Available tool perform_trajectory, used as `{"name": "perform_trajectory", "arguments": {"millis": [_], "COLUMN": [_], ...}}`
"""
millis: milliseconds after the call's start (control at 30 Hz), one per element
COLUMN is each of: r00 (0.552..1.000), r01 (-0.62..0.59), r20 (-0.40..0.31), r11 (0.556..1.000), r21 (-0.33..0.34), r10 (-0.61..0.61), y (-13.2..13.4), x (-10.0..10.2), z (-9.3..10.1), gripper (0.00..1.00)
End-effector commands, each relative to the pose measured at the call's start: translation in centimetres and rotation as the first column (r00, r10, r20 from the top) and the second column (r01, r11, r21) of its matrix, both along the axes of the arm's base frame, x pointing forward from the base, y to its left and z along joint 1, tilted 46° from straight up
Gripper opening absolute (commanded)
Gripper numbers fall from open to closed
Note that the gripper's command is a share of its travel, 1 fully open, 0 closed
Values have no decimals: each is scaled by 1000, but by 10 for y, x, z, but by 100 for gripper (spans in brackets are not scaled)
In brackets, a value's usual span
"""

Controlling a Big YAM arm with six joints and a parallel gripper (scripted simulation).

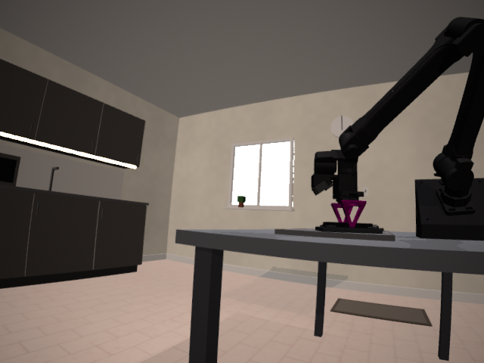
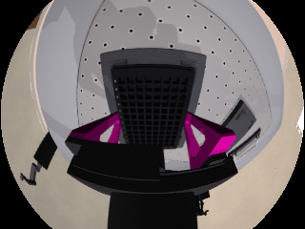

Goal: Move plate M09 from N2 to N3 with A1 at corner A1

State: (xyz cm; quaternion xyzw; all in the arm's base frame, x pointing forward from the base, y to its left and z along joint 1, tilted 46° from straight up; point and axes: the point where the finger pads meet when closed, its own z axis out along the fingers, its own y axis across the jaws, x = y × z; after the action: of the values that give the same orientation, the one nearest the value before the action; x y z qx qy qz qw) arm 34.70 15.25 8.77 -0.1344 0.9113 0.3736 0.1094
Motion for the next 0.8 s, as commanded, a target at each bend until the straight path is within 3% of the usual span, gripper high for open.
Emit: {"name": "perform_trajectory", "arguments": {"millis": [0,133,167,267,633,767], "r00": [999,998,999,998,998,999], "r01": [31,24,24,24,24,24], "r20": [43,50,23,51,53,24], "r11": [1000,1000,1000,1000,1000,1000], "r21": [7,7,4,6,5,2], "r10": [-31,-24,-24,-24,-24,-24], "y": [-10,-13,-14,-18,-31,-34], "x": [17,16,16,16,14,13], "z": [23,25,17,30,44,36], "gripper": [0,0,0,0,0,0]}}
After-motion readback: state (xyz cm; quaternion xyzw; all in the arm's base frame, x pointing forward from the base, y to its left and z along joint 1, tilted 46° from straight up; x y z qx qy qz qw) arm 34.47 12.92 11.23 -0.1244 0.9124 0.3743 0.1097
